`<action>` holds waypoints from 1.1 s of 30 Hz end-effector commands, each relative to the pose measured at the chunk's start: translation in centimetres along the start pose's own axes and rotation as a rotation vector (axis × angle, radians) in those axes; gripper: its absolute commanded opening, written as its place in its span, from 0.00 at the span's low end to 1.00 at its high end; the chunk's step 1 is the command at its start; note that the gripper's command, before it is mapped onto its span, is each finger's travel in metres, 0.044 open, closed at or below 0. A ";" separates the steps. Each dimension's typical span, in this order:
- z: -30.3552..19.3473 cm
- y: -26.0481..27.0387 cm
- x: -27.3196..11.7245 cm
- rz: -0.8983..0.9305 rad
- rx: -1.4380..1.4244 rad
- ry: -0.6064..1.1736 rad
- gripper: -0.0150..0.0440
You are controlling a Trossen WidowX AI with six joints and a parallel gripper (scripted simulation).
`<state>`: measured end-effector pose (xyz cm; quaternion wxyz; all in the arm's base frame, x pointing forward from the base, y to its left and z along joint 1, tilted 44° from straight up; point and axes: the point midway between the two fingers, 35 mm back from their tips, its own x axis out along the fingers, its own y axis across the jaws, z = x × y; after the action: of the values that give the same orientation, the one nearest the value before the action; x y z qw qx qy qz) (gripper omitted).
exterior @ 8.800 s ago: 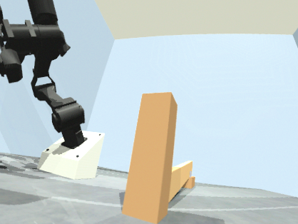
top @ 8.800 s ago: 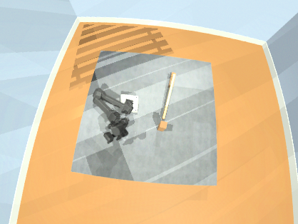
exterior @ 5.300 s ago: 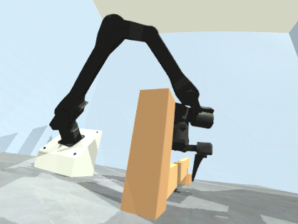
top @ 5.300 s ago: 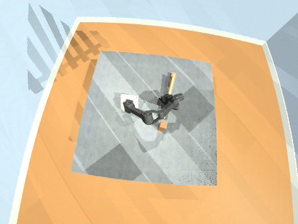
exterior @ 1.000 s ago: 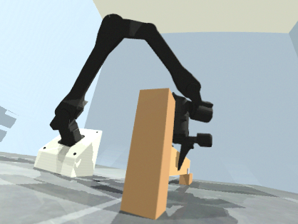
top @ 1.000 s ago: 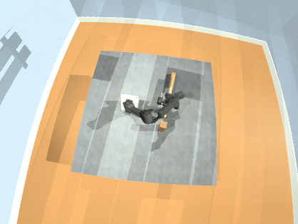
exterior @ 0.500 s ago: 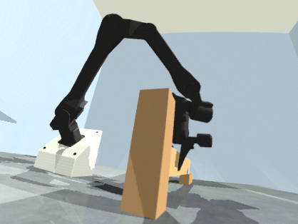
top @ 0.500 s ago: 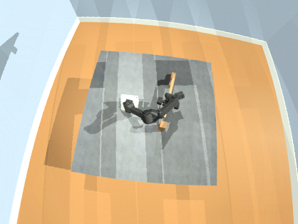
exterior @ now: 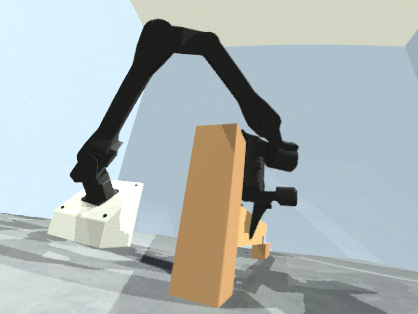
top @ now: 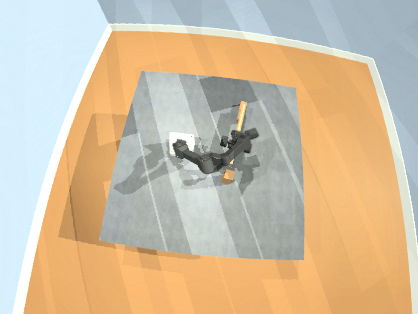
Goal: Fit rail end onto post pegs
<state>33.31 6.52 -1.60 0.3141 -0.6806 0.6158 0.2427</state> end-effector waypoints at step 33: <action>-0.5 0.1 -0.1 -0.004 -0.002 -0.006 0.25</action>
<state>33.23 6.18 -1.48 0.3165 -0.6793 0.6160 0.2429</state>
